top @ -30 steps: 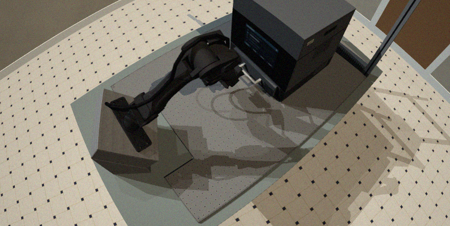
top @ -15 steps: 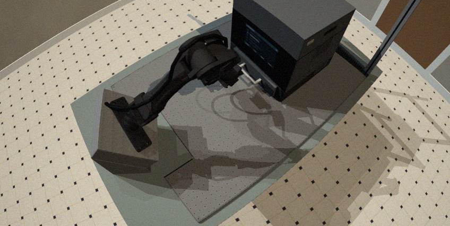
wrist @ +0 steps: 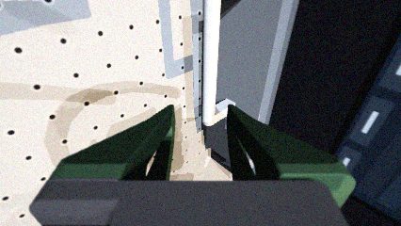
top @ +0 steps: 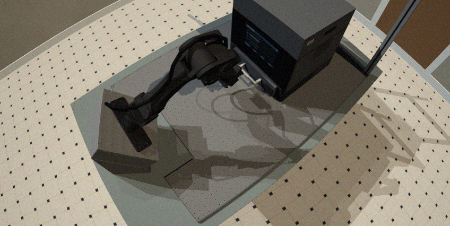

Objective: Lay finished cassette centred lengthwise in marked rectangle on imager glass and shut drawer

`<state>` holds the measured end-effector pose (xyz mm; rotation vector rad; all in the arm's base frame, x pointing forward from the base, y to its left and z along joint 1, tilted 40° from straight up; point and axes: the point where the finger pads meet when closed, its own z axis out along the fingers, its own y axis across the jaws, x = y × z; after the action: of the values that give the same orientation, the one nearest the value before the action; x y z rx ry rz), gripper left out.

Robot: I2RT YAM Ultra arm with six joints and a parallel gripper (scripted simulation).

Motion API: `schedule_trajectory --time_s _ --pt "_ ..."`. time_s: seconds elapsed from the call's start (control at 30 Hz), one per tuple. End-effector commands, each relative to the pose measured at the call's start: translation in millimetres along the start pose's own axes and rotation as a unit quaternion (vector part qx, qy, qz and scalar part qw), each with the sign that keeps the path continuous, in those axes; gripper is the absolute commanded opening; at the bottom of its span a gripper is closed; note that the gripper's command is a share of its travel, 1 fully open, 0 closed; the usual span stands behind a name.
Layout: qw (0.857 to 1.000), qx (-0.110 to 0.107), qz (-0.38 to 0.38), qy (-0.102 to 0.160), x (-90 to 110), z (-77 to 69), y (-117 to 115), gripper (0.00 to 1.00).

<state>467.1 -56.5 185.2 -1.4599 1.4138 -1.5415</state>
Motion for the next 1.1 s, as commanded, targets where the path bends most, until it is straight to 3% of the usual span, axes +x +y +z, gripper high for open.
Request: schedule_trajectory --time_s 0.0,0.73,0.77,1.07 --pt "1.0 0.028 0.012 -0.007 -5.2 -5.8 -24.4 0.35" --pt "1.0 0.028 0.012 -0.007 -5.2 -5.8 -24.4 0.35" --pt "1.0 0.002 0.021 -0.002 -7.2 -12.3 -4.7 0.35" --pt "0.986 -0.052 0.149 0.05 -6.8 -45.9 26.1 0.35"
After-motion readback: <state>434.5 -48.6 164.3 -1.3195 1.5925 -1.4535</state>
